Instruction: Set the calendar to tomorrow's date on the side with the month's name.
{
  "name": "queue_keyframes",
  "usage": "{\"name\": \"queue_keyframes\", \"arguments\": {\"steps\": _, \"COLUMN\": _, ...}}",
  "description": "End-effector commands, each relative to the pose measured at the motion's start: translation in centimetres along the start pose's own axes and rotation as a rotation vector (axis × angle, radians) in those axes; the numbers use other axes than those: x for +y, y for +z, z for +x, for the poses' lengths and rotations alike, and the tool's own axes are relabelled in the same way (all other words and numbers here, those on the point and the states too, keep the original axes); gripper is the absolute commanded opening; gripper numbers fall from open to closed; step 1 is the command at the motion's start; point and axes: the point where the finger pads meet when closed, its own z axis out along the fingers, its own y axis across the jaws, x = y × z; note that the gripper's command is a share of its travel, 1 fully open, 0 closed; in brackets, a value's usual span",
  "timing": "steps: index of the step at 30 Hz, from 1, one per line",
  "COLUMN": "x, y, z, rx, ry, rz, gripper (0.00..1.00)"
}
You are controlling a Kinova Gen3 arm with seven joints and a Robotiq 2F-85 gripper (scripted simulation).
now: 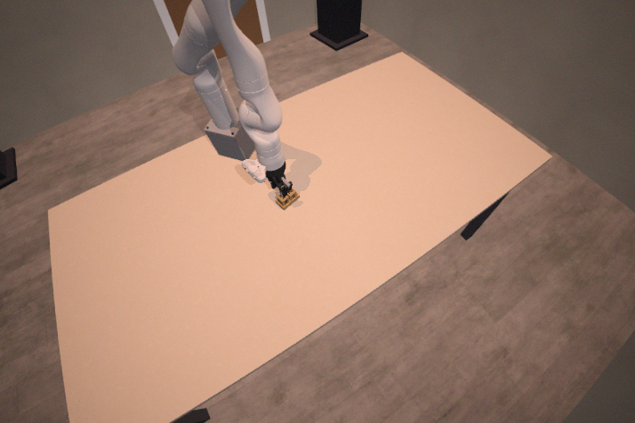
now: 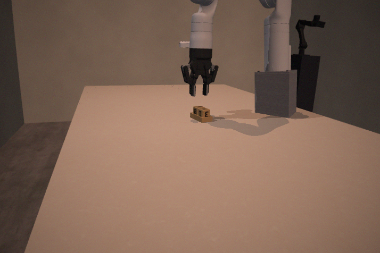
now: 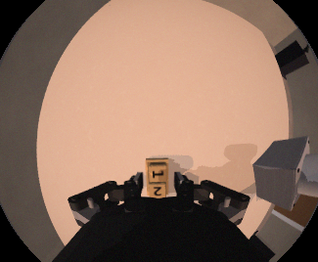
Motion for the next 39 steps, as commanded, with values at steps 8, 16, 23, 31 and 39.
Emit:
{"name": "queue_keyframes", "arguments": {"steps": 8, "x": -0.1, "y": -2.0, "z": -0.7, "rx": -0.008, "ry": -0.016, "rz": 0.006, "gripper": 0.46}}
{"name": "queue_keyframes", "arguments": {"steps": 16, "x": -0.1, "y": -2.9, "z": -0.7, "rx": -0.008, "ry": -0.016, "rz": 0.005, "gripper": 0.46}}
{"name": "queue_keyframes", "arguments": {"steps": 23, "x": -0.1, "y": -3.4, "z": -0.7, "rx": -0.007, "ry": -0.016, "rz": 0.004, "gripper": 0.46}}
{"name": "queue_keyframes", "arguments": {"steps": 31, "x": 0.0, "y": -3.4, "z": -0.7, "rx": -0.007, "ry": -0.016, "rz": 0.003, "gripper": 0.46}}
{"name": "queue_keyframes", "arguments": {"steps": 39, "x": 0.0, "y": -3.4, "z": -0.7, "rx": -0.007, "ry": -0.016, "rz": 0.003, "gripper": 1.0}}
